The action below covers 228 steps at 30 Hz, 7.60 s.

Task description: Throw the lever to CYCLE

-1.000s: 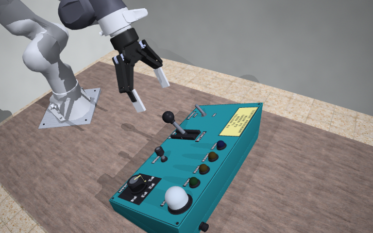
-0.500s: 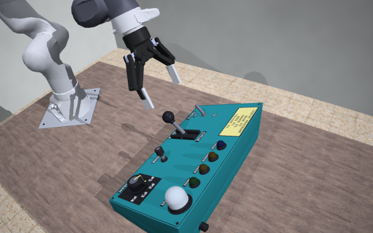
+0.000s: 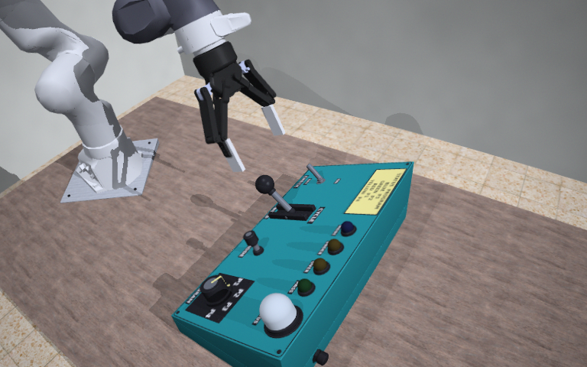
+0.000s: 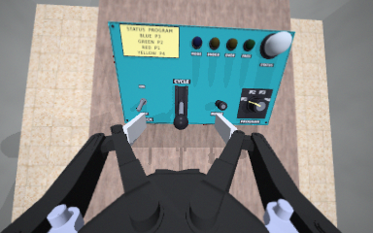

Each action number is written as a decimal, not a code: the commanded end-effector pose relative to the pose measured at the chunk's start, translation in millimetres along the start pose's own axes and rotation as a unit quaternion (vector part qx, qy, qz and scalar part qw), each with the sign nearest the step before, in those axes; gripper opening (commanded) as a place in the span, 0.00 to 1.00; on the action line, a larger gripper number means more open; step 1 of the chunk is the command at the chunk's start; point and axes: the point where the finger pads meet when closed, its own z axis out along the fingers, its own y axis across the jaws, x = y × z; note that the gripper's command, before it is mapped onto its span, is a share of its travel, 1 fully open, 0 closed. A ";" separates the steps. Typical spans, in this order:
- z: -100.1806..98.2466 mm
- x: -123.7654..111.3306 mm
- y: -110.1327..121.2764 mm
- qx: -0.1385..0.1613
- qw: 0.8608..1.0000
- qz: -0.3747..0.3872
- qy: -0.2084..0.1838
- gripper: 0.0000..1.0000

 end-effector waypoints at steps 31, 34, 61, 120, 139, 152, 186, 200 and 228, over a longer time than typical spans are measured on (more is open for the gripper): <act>-0.5 1.7 -0.8 0.001 1.000 0.007 0.002 0.44; -0.5 -1.1 -0.8 0.001 1.000 0.007 0.002 0.44; 0.3 -33.9 -1.8 0.001 1.000 0.006 0.002 0.44; 72.8 -35.0 -1.5 0.001 1.000 0.007 0.001 0.44; 92.7 -35.4 -1.4 0.001 1.000 0.007 0.001 0.44; 92.9 -35.4 -1.4 0.001 1.000 0.007 0.001 0.44; 94.5 -34.5 -1.5 0.001 1.000 0.007 0.001 0.44; 96.4 -33.5 -1.7 0.001 1.000 0.007 0.001 0.44; 96.4 -33.5 -1.7 0.001 1.000 0.007 0.001 0.44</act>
